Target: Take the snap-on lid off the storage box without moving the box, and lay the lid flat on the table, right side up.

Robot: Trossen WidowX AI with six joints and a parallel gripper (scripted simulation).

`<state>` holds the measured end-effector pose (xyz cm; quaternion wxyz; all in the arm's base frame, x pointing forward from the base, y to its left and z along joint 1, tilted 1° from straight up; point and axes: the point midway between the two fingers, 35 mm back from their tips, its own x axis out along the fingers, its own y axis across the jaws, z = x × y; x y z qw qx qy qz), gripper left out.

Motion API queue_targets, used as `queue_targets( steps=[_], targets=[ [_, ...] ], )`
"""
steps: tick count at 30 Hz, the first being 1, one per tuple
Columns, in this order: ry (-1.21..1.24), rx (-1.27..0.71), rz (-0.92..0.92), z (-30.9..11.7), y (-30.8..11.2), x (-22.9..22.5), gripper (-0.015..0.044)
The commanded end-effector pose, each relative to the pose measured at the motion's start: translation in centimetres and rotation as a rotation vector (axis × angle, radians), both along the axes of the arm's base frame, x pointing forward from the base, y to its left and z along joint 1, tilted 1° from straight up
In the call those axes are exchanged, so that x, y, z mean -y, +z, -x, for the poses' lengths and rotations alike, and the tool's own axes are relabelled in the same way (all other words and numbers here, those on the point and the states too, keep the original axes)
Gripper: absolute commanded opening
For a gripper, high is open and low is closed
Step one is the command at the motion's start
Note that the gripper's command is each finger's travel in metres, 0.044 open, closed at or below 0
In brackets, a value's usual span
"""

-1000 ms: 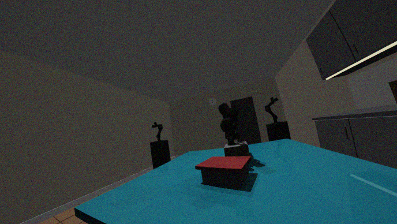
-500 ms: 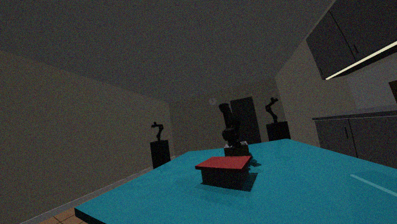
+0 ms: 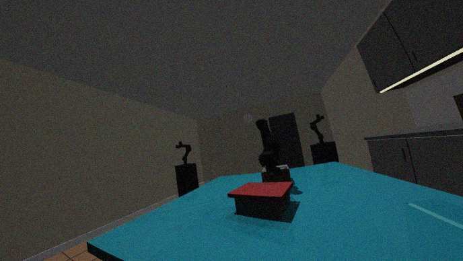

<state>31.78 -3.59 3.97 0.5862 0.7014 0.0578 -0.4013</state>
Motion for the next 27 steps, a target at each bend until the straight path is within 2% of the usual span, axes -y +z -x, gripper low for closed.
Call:
queue_targets(
  steps=[1, 27],
  targets=[
    [0.006, 0.002, -0.002, -0.7, -0.3, 0.1, 0.0235],
    [0.007, 0.003, 0.000, -3.3, -3.0, 1.8, 0.0235]
  ],
)
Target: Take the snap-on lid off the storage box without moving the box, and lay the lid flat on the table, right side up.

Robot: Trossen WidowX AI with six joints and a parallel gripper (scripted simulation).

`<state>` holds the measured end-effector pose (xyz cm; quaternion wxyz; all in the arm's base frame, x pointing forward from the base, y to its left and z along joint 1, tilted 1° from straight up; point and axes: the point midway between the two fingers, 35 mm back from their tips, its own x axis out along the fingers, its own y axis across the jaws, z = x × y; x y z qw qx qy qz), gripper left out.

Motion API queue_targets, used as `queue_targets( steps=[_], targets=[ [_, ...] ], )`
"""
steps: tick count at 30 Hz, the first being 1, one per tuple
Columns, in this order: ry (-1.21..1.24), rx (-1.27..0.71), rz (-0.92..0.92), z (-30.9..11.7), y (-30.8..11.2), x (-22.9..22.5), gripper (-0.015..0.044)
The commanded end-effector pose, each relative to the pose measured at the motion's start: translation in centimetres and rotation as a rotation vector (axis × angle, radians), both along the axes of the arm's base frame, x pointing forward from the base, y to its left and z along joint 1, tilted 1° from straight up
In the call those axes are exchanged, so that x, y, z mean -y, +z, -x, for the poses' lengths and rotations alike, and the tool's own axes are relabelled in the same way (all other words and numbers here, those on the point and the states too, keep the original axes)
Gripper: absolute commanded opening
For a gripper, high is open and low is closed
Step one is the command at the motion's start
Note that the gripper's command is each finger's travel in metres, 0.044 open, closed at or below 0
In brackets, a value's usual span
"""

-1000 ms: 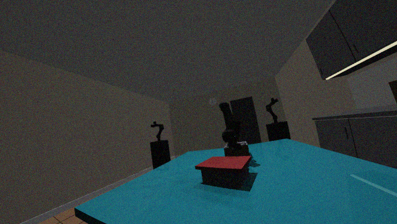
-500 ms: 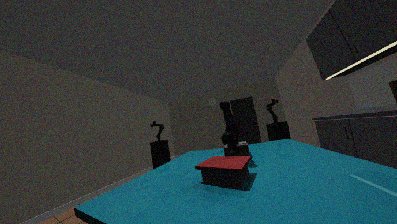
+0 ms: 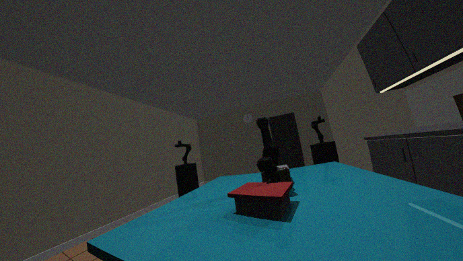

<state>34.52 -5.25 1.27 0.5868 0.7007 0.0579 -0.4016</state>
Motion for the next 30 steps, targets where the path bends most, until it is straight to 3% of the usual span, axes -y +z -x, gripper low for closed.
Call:
queue_targets(
  steps=[1, 6, 8, 19, 23, 30],
  targets=[
    [0.006, 0.005, -0.001, -0.66, -0.42, 0.23, 0.0235],
    [0.006, 0.005, -0.001, -0.96, -0.82, 0.49, 0.0235],
    [0.006, 0.005, -0.001, -0.96, -0.82, 0.49, 0.0183],
    [0.006, 0.005, -0.001, -0.96, -0.82, 0.49, 0.0109],
    [0.006, 0.005, -0.001, -0.96, -0.82, 0.49, 0.0004],
    [0.000, 0.003, 0.001, -0.85, -0.75, 0.56, 0.0000]
  ],
)
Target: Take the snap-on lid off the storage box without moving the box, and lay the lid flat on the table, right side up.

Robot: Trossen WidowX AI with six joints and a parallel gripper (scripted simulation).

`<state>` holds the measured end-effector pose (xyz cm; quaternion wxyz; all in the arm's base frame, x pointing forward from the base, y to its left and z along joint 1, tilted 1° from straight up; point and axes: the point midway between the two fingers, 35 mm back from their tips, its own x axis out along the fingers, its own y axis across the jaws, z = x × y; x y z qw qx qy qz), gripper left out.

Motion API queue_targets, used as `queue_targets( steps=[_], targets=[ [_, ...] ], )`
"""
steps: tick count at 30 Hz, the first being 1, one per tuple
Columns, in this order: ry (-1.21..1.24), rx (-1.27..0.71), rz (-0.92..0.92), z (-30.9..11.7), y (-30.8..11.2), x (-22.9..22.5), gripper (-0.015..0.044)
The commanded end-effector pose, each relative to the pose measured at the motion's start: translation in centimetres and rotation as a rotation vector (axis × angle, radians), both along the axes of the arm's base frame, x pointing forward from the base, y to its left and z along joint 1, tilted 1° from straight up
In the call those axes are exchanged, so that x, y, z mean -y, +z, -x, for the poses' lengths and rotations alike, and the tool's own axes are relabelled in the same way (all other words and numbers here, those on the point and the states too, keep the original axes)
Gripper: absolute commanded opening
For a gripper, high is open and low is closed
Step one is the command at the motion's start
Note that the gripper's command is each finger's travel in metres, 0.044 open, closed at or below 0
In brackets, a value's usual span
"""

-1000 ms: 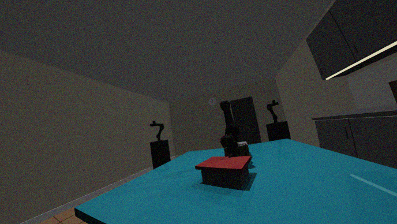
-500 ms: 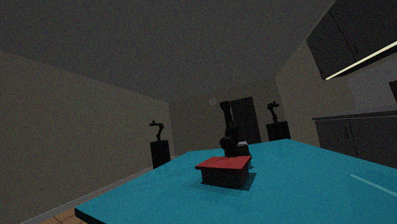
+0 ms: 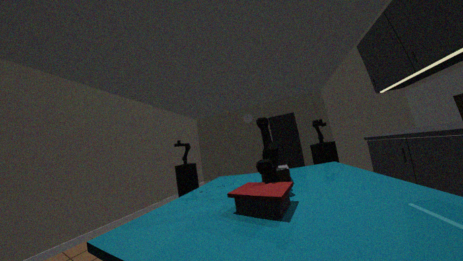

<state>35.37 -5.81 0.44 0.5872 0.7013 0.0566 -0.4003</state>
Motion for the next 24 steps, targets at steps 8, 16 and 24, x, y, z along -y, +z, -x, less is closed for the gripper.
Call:
queue_targets(
  steps=[8, 16, 24],
  targets=[
    [0.000, 0.000, 0.000, 0.02, 0.25, -0.01, 0.0000],
    [0.000, 0.000, 0.000, 0.08, 0.41, -0.02, 0.0000],
    [0.000, 0.000, 0.000, 0.13, 0.56, -0.03, 0.0000]
  ],
)
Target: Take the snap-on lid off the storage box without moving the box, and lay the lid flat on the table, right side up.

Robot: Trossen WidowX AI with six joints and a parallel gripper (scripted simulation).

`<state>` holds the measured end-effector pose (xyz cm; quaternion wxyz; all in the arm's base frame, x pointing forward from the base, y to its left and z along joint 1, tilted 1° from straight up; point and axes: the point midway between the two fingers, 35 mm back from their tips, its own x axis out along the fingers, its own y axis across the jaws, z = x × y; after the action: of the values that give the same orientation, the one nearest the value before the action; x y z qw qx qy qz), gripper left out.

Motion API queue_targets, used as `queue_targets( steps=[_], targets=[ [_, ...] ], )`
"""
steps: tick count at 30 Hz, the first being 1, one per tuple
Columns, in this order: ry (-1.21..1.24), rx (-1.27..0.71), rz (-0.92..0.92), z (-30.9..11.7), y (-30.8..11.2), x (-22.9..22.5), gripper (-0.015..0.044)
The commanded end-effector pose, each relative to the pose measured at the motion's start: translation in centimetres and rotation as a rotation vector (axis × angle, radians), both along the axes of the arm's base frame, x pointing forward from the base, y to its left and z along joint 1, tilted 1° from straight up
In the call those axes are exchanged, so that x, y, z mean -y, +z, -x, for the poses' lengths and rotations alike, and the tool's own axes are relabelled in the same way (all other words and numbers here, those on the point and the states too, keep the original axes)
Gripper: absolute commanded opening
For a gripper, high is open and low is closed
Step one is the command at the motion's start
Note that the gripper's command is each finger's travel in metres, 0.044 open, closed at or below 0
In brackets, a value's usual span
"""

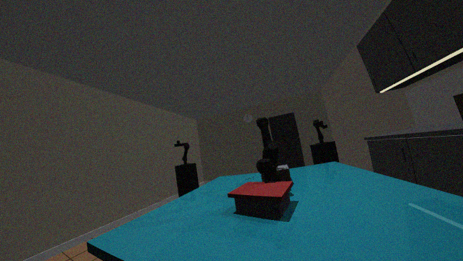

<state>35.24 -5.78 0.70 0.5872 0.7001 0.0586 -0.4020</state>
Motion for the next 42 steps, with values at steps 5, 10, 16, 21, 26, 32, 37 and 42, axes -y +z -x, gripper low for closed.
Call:
queue_targets(
  steps=[5, 10, 16, 21, 26, 32, 37, 42],
  targets=[
    [-0.001, 0.005, 0.000, 0.02, 0.40, -0.01, 0.0000],
    [-0.001, 0.005, 0.000, 0.04, 0.50, -0.02, 0.0000],
    [-0.001, 0.005, 0.000, 0.06, 0.62, -0.03, 0.0000],
    [-0.001, 0.005, 0.000, 0.07, 0.72, -0.04, 0.0000],
    [-0.001, 0.005, 0.000, 0.07, 0.82, -0.04, 0.0000],
    [-0.001, 0.005, 0.000, 0.08, 0.94, -0.05, 0.0000],
    [-0.001, 0.005, 0.000, 0.08, 1.04, -0.06, 0.0000],
    [-0.001, 0.005, 0.000, 0.08, 1.14, -0.07, 0.0000]
  ],
)
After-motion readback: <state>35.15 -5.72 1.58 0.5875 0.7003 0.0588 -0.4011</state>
